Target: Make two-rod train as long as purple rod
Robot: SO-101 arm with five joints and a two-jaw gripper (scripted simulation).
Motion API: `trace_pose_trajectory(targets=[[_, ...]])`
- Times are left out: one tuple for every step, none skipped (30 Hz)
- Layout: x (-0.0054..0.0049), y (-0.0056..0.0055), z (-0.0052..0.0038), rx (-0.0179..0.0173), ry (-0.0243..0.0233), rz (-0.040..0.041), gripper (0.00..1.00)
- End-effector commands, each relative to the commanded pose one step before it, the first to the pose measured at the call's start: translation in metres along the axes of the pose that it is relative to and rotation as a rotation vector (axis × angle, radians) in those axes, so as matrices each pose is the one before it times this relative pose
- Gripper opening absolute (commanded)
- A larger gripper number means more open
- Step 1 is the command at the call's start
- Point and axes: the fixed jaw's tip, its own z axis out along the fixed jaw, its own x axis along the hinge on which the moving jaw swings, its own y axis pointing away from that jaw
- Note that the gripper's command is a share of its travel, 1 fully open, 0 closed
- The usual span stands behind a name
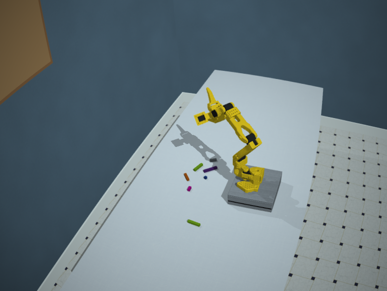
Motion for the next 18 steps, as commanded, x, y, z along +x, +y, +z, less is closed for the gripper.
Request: trace_pose_trajectory(targets=[[0.00015, 0.00125, 0.000325, -0.00611, -0.00030, -0.00075, 1.00], [0.00018, 0.00159, 0.000972, -0.00898, 0.00092, -0.00190, 1.00], [0.00018, 0.00159, 0.000971, -0.00898, 0.00090, -0.00190, 1.00], [0.00017, 0.00159, 0.000970, -0.00898, 0.00089, -0.00190, 1.00], [0.00017, 0.00158, 0.000969, -0.00898, 0.00087, -0.00190, 1.00], [0.00017, 0.00158, 0.000968, -0.00899, 0.00085, -0.00190, 1.00], [0.00016, 0.00158, 0.000967, -0.00899, 0.00083, -0.00190, 1.00], [0.00016, 0.00158, 0.000966, -0.00899, 0.00082, -0.00190, 1.00], [0.00016, 0.00158, 0.000965, -0.00899, 0.00080, -0.00190, 1.00], [0.00015, 0.00158, 0.000964, -0.00899, 0.00078, -0.00190, 1.00], [0.00015, 0.00157, 0.000964, -0.00899, 0.00077, -0.00190, 1.00], [0.00015, 0.00157, 0.000963, -0.00899, 0.00075, -0.00190, 1.00], [0.00014, 0.00157, 0.000962, -0.00900, 0.00073, -0.00190, 1.00], [0.00014, 0.00157, 0.000961, -0.00900, 0.00072, -0.00190, 1.00], [0.00014, 0.00157, 0.000960, -0.00900, 0.00070, -0.00190, 1.00], [0.00000, 0.00000, 0.000000, 0.00000, 0.00000, 0.00000, 1.00], [0.00000, 0.00000, 0.000000, 0.00000, 0.00000, 0.00000, 1.00], [-0.00055, -0.00595, -0.003999, 0.03729, -0.00310, 0.00610, 1.00]])
